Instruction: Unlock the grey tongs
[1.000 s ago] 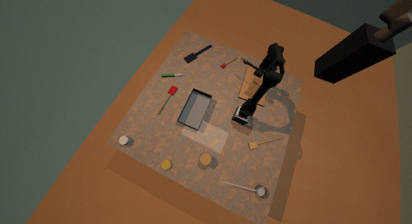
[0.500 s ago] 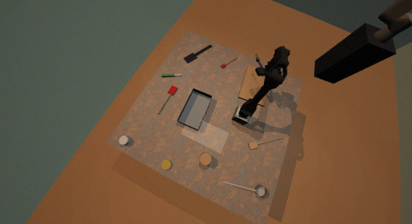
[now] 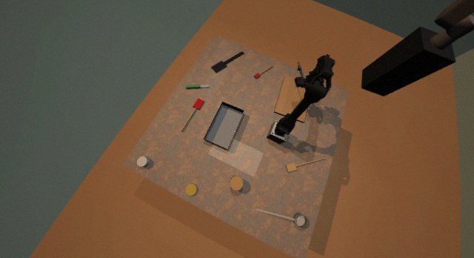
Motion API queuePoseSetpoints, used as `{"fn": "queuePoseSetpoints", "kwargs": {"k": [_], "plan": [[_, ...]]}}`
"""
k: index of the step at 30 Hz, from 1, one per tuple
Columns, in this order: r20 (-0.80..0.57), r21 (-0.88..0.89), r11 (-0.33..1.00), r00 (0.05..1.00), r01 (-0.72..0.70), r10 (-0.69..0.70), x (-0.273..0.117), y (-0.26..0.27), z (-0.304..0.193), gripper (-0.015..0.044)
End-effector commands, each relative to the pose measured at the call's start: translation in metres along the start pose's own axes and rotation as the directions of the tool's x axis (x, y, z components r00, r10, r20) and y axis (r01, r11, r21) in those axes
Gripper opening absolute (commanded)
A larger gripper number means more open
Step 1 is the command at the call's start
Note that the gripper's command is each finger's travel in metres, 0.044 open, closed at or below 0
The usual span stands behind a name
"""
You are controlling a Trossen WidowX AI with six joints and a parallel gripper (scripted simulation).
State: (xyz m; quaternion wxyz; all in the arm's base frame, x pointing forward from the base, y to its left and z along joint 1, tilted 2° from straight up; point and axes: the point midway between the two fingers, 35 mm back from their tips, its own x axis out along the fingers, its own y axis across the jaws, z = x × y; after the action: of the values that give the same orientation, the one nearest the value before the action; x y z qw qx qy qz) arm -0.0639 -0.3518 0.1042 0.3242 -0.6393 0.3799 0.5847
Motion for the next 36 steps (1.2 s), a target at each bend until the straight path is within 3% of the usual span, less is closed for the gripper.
{"fn": "queuePoseSetpoints", "kwargs": {"k": [1,17,36], "plan": [[-0.069,0.035,0.999,0.998,0.013,-0.011,0.005,0.004,-0.001,-0.0150],[-0.446,0.101,0.993,0.895,0.068,-0.015,0.020,0.019,-0.006,-0.0150],[-0.782,0.067,0.996,0.623,0.065,0.012,0.009,0.020,0.011,-0.0150]]}}
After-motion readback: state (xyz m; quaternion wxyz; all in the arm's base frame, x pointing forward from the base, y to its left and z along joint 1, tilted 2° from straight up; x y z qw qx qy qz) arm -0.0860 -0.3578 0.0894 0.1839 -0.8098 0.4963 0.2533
